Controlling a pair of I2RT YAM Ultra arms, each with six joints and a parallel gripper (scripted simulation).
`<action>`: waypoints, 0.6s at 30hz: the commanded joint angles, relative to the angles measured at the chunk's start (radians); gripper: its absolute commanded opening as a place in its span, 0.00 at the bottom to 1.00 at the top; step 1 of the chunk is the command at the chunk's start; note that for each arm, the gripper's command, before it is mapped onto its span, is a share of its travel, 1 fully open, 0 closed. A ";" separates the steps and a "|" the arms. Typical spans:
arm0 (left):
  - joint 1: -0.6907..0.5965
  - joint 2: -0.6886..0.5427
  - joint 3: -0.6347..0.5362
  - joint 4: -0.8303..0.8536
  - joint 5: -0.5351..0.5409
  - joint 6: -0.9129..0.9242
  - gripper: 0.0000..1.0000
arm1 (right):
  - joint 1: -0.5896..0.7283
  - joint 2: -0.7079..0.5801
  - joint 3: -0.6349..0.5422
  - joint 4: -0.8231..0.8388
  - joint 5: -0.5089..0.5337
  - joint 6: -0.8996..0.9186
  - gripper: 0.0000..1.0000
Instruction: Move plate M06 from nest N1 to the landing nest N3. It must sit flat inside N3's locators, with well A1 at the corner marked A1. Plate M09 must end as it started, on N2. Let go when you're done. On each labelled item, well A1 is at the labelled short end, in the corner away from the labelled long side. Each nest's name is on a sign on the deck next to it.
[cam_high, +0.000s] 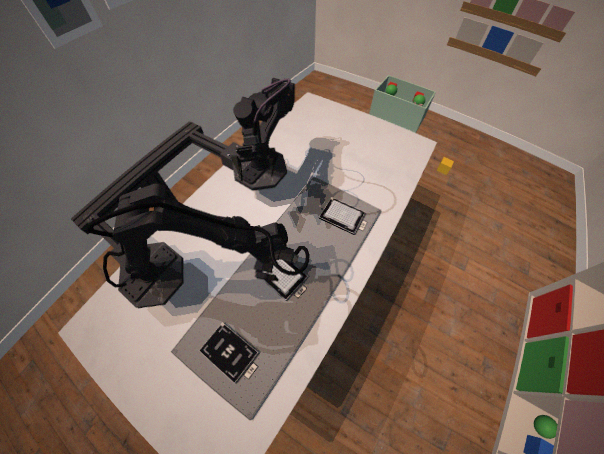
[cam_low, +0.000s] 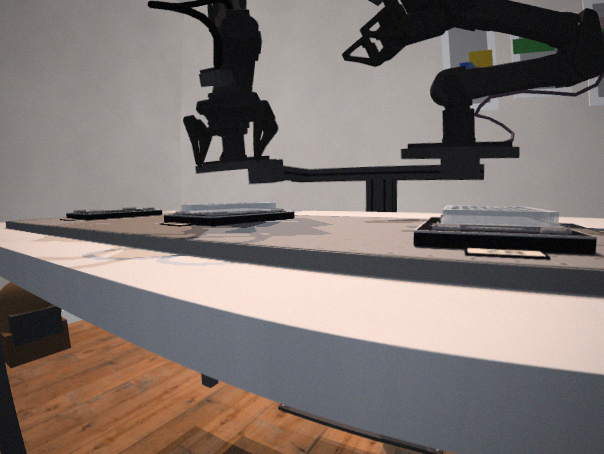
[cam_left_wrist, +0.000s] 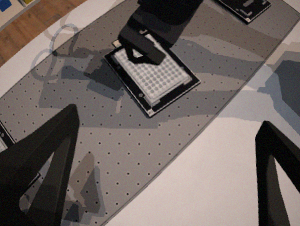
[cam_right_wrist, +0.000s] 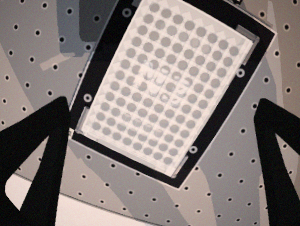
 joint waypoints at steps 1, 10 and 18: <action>-0.009 -0.016 0.030 -0.011 -0.013 -0.007 1.00 | 0.001 -0.073 -0.085 0.191 -0.002 -0.138 1.00; -0.009 -0.016 0.030 -0.011 -0.013 -0.007 1.00 | -0.022 -0.159 -0.328 0.529 -0.063 -0.386 1.00; -0.009 -0.016 0.030 -0.011 -0.013 -0.007 1.00 | -0.046 -0.158 -0.407 0.644 -0.111 -0.446 1.00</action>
